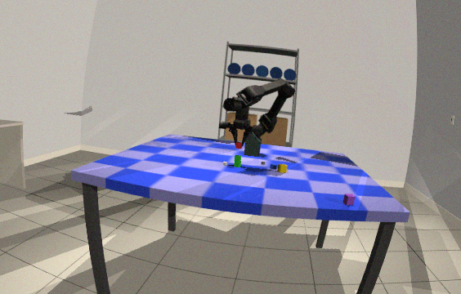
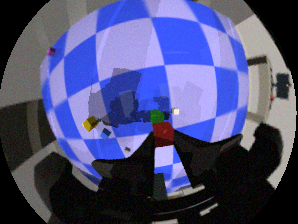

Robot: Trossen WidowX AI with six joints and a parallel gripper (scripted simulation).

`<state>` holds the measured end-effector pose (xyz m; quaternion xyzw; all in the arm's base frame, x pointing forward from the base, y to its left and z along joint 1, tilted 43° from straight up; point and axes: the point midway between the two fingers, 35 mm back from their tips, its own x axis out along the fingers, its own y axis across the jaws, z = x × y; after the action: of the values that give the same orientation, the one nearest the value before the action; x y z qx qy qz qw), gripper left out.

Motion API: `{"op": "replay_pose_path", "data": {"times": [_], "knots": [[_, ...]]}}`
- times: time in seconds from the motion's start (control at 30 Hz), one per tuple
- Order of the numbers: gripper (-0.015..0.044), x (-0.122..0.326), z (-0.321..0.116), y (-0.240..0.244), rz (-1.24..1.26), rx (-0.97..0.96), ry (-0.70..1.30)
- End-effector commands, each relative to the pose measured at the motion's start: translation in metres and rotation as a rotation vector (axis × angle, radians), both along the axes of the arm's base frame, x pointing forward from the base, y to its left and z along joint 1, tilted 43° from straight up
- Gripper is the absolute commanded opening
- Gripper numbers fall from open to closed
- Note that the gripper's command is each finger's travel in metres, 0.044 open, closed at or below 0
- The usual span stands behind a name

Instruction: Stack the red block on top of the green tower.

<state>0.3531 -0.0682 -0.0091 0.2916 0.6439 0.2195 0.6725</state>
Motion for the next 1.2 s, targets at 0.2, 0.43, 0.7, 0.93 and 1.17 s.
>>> {"op": "replay_pose_path", "data": {"times": [0.2,0.43,0.7,0.93,1.17], "knots": [[0.0,0.003,-0.023,0.021,-0.008,0.006,0.0],[0.0,0.003,-0.025,0.023,-0.008,0.006,0.0],[0.0,0.003,-0.025,0.024,-0.008,0.006,0.0],[0.0,0.003,-0.025,0.024,-0.008,0.006,0.0],[0.0,0.003,-0.026,0.024,-0.008,0.006,0.0]]}}
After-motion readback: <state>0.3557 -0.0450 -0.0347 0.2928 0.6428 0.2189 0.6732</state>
